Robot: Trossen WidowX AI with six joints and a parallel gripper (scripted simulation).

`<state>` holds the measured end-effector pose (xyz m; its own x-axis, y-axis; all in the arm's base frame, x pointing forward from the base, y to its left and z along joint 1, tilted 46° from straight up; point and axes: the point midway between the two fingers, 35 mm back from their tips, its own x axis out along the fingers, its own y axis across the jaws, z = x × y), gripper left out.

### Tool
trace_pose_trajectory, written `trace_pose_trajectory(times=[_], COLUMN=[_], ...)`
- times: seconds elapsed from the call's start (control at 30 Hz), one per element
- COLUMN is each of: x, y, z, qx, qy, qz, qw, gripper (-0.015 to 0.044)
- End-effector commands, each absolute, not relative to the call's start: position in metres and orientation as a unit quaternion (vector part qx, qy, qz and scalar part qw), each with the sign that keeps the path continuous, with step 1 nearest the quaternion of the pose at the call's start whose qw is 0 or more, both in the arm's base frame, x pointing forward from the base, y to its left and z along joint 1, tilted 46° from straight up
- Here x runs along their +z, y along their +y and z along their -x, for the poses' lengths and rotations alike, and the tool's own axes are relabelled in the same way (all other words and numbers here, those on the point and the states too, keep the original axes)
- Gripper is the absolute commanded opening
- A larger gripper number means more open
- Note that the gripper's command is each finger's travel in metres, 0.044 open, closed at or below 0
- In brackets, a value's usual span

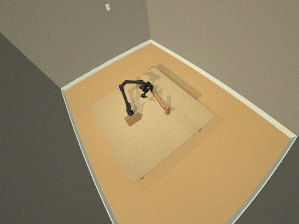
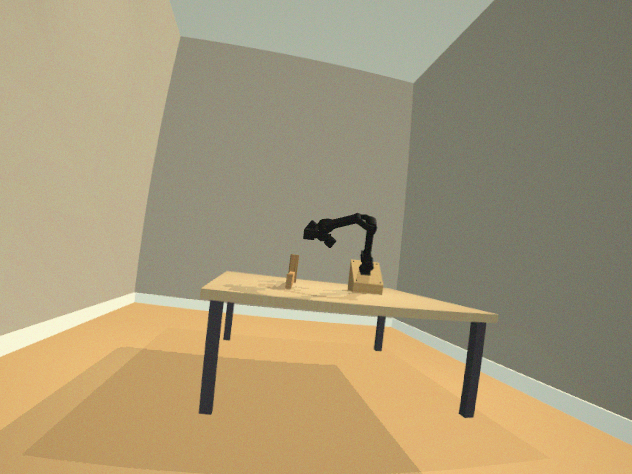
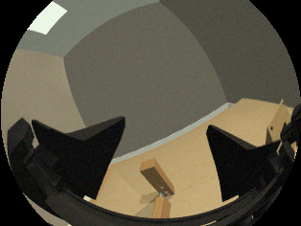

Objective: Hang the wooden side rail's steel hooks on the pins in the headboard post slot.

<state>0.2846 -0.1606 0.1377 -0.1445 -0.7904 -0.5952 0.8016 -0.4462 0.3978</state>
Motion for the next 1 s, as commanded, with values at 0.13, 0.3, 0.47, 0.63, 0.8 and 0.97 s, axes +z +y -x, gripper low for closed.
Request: trace_pose_trajectory(times=[0.13, 0.3, 0.47, 0.63, 0.8, 0.97], x=[0.110, 0.060, 0.013, -0.025, -0.063, -0.089], y=[-0.160, -0.160, -0.158, -0.156, -0.150, -0.143], z=[-0.294, -0.311, -0.327, -0.338, -0.342, -0.341], qx=[-0.747, -0.719, -0.673, -0.616, -0.552, -0.481], qy=[0.031, 0.077, 0.124, 0.163, 0.199, 0.224], qz=[-0.407, -0.442, -0.469, -0.489, -0.503, -0.506], qw=[0.526, 0.531, 0.558, 0.595, 0.634, 0.680], gripper=[0.0440, 0.0440, 0.0440, 0.0440, 0.0440, 0.0440])
